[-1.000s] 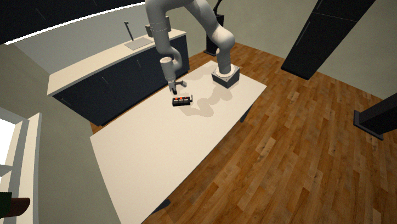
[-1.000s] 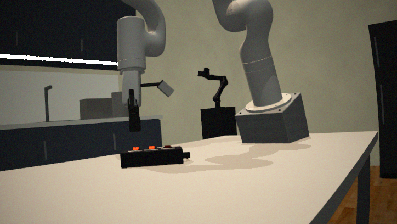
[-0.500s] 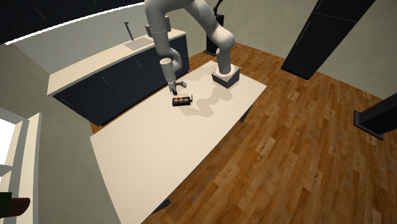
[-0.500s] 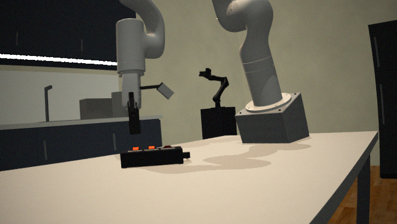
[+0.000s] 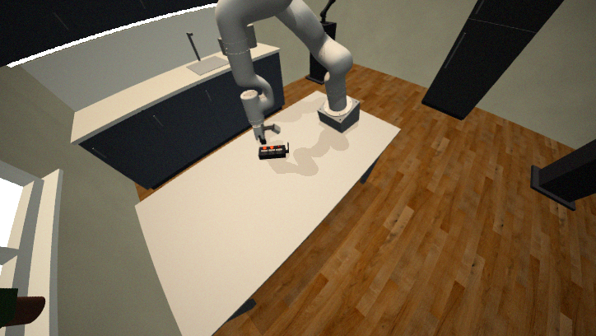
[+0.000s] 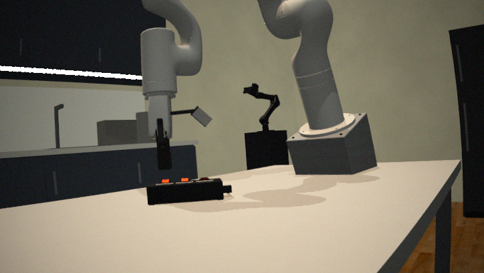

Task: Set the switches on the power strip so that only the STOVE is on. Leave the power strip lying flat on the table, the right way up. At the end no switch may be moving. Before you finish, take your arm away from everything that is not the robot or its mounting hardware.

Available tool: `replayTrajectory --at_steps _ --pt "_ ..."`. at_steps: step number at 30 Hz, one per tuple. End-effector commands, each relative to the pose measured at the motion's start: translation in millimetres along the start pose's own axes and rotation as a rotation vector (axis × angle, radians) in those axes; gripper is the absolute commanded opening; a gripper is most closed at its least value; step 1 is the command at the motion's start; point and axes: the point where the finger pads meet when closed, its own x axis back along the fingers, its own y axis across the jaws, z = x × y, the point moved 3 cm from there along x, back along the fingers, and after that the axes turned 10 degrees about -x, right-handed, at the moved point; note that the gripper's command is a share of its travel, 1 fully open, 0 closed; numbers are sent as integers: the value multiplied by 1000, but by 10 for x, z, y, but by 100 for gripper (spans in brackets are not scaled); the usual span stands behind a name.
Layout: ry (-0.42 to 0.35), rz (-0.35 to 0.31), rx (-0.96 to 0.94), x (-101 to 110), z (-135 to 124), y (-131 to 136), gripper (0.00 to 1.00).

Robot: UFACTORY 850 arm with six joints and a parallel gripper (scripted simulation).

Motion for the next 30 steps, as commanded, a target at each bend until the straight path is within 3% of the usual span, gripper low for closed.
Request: replayTrajectory --at_steps 1,30 --pt "-6 -5 0 -43 -5 4 0" --pt "-6 -5 0 -198 -12 10 0"
